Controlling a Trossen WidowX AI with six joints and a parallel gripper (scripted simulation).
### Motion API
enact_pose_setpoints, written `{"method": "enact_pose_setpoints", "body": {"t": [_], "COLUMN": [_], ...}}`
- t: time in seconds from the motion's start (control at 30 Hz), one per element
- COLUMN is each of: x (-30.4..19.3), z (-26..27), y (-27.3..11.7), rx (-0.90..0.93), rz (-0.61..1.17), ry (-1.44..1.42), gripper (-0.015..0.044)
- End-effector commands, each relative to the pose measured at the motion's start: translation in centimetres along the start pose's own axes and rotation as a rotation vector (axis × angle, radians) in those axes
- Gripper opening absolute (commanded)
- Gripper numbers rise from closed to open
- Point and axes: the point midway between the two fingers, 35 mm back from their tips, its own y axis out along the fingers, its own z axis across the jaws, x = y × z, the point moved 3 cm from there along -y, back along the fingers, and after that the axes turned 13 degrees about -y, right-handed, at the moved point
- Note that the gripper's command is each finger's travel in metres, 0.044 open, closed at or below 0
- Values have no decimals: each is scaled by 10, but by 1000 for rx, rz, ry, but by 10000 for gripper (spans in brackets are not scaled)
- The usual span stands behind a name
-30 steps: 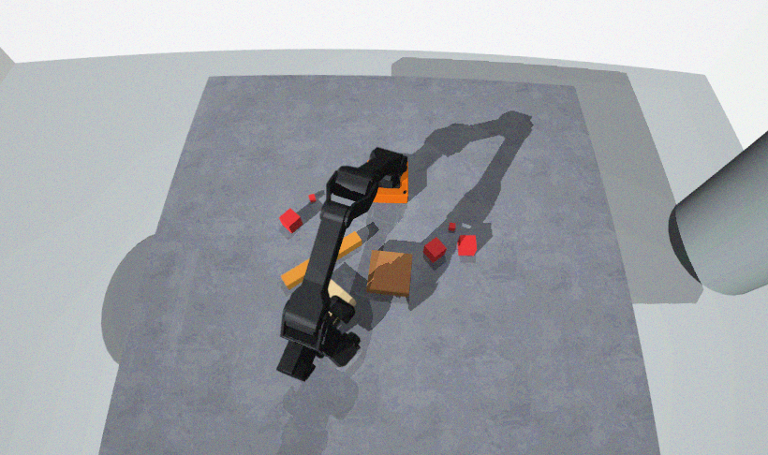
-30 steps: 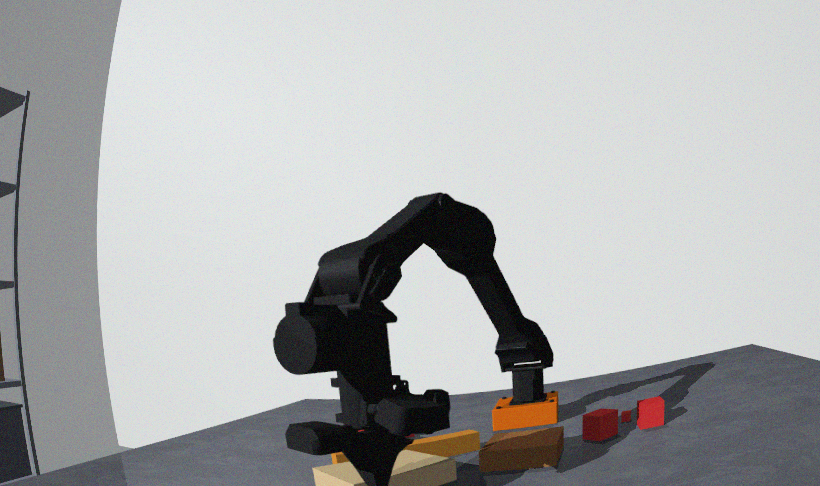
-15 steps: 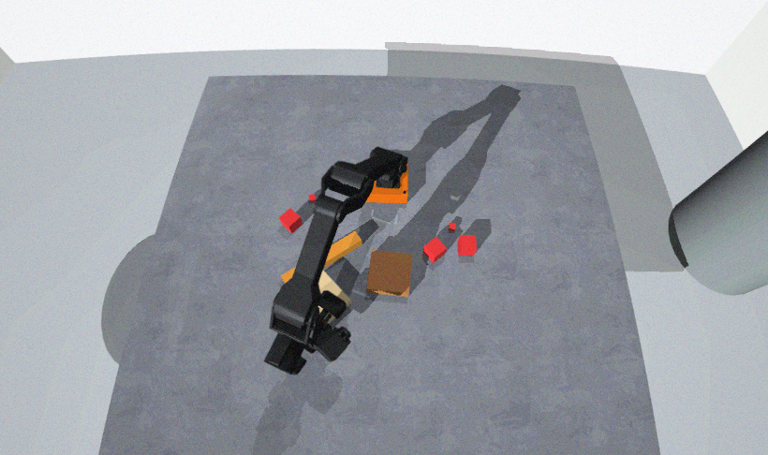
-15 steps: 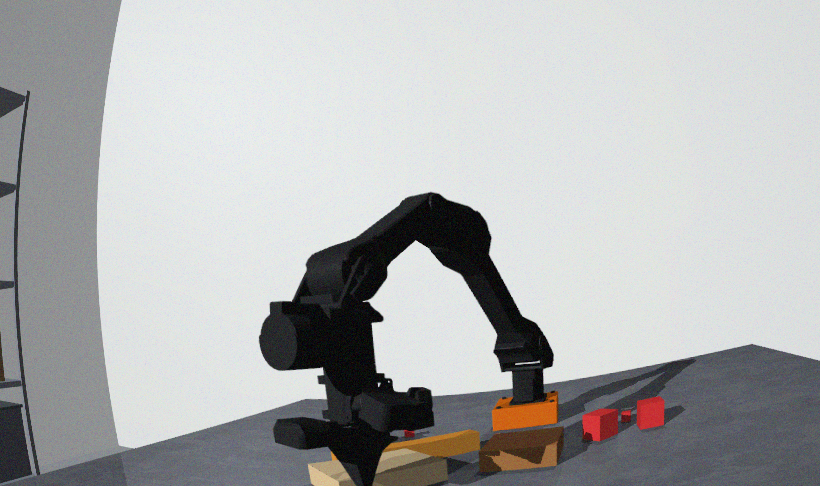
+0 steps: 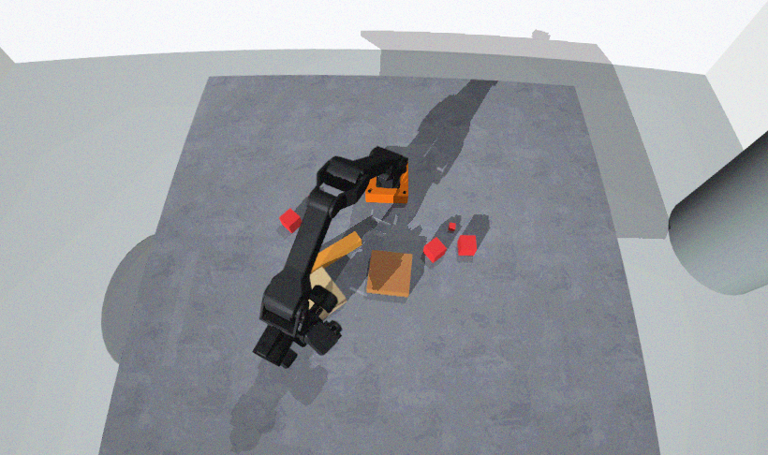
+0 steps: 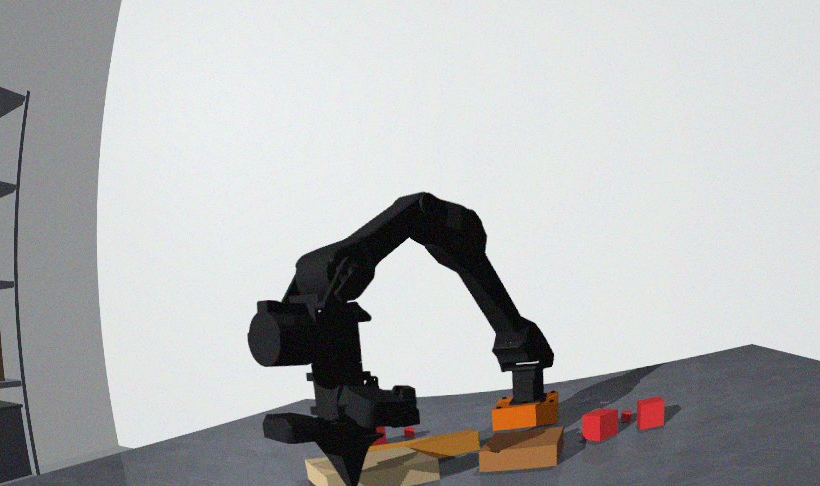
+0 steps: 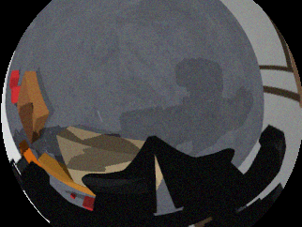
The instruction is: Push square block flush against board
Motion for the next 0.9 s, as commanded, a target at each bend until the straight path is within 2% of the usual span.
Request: {"method": "enact_pose_setpoints", "body": {"t": [0.0, 0.6, 0.87], "x": [-15, -41, -33], "z": [9, 19, 15], "y": [9, 9, 9], "rx": [35, 36, 36], "rz": [12, 14, 14], "ry": [12, 12, 12], "gripper": [0, 0, 0]}}
